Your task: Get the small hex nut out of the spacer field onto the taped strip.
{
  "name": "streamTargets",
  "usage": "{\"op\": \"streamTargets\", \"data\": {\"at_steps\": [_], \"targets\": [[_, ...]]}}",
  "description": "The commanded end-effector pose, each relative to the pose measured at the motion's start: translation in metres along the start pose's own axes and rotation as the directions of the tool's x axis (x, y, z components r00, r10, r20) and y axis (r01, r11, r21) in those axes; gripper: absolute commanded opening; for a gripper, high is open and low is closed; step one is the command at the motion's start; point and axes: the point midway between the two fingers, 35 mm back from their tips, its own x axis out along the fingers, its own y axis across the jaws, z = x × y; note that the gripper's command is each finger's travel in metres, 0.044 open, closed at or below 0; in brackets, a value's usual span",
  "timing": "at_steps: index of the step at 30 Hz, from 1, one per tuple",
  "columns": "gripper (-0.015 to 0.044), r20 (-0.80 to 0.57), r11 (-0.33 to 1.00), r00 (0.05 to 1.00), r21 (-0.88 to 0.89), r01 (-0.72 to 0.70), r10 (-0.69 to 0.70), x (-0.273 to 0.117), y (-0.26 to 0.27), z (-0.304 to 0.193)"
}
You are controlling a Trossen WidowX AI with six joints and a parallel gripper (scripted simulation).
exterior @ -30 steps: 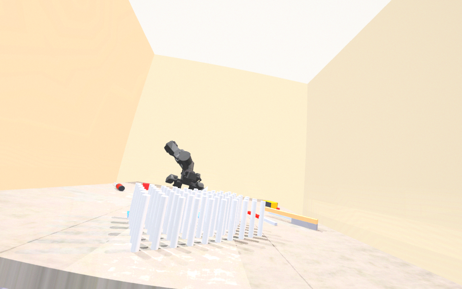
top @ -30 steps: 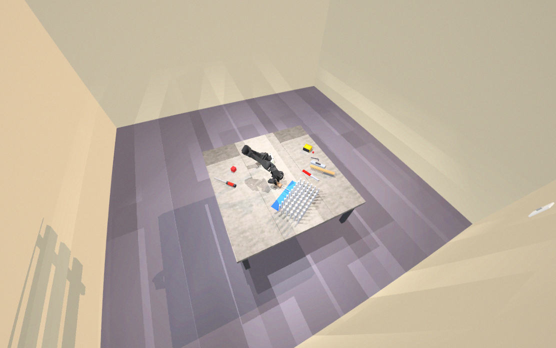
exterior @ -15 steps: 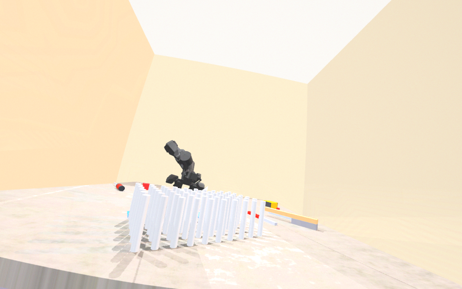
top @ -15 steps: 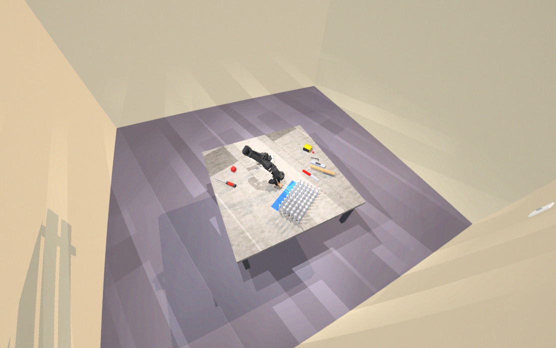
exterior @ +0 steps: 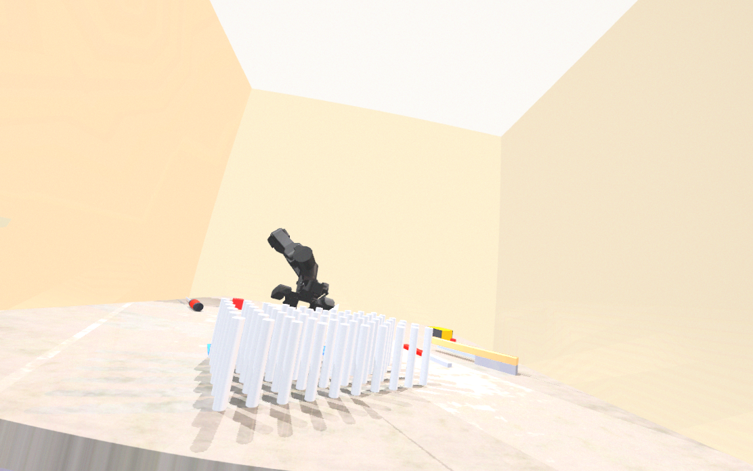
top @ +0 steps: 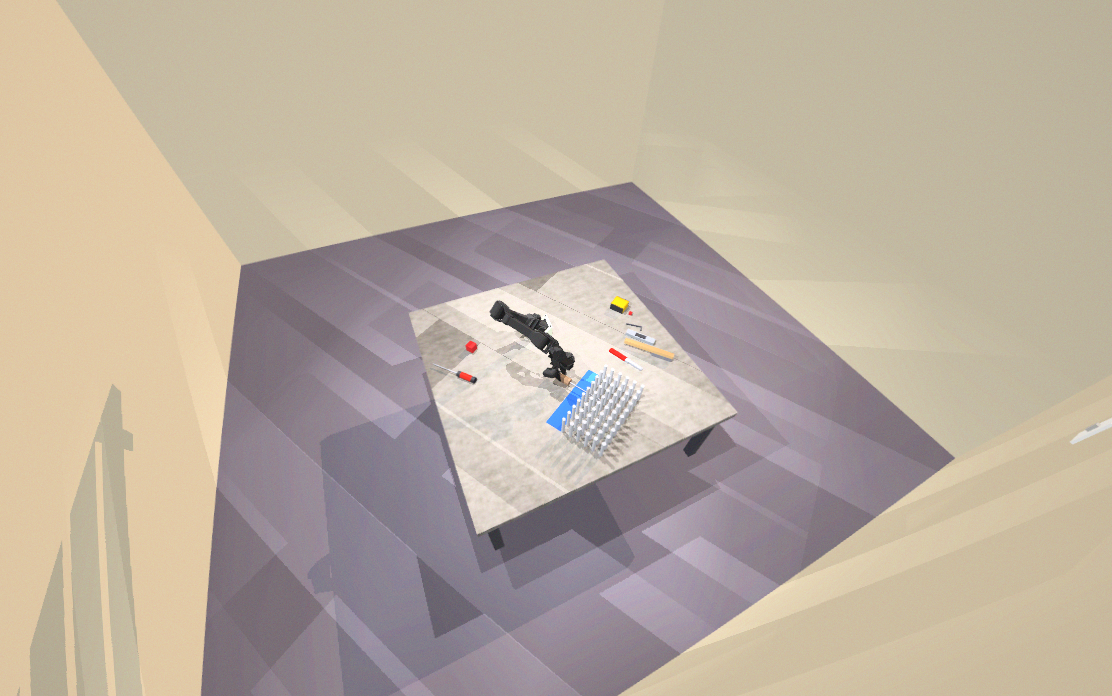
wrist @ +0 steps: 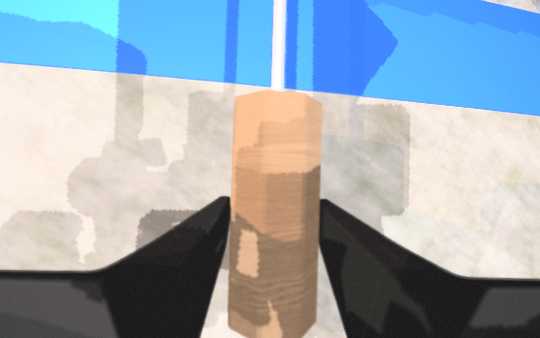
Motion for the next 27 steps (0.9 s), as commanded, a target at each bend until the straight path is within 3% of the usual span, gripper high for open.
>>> {"op": "streamTargets", "data": {"at_steps": [1,27], "targets": [[0.0000,0.001,1.000,1.000,0.007,0.005,-0.005,0.001,-0.001,0.004],[0.0000,0.002,1.000,1.000,0.008,0.005,-0.005,0.008,-0.001,0.019]]}}
